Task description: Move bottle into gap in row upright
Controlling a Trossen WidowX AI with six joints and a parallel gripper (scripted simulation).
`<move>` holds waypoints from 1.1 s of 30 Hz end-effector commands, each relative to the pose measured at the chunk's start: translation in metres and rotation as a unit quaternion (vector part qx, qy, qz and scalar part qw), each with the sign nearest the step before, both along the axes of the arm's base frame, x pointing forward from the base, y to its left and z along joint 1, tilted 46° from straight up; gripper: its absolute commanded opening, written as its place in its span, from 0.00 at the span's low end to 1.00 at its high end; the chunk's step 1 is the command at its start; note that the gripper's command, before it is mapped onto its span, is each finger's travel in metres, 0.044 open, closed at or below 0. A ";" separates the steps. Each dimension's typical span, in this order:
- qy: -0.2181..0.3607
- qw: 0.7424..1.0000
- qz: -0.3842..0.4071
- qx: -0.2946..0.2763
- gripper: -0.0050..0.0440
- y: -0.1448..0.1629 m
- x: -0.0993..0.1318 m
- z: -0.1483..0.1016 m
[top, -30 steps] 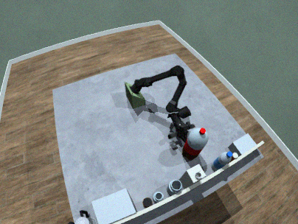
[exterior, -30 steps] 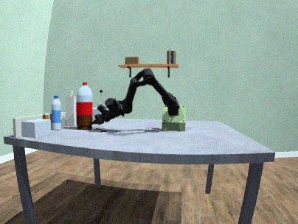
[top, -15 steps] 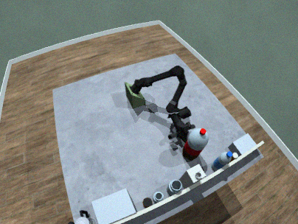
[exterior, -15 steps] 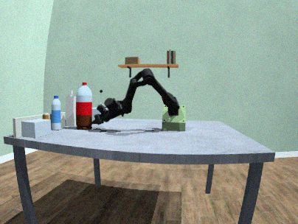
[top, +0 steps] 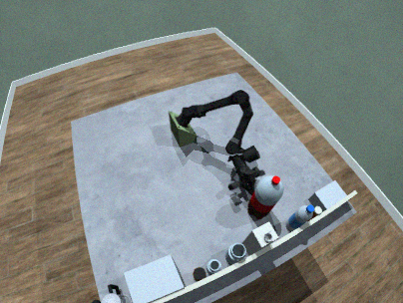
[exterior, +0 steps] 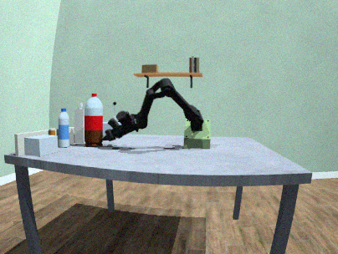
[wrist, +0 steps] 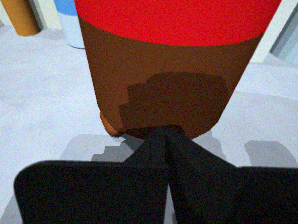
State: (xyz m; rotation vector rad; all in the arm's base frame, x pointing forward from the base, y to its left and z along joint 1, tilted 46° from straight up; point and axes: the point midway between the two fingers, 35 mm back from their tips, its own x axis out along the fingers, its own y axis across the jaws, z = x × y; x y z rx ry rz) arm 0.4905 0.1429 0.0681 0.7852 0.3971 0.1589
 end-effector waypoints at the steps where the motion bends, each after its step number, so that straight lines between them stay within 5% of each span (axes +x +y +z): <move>1: -0.007 1.000 -0.001 -0.001 0.00 0.000 0.006 0.005; 33: -0.007 1.000 -0.001 -0.001 0.00 -0.001 0.013 0.005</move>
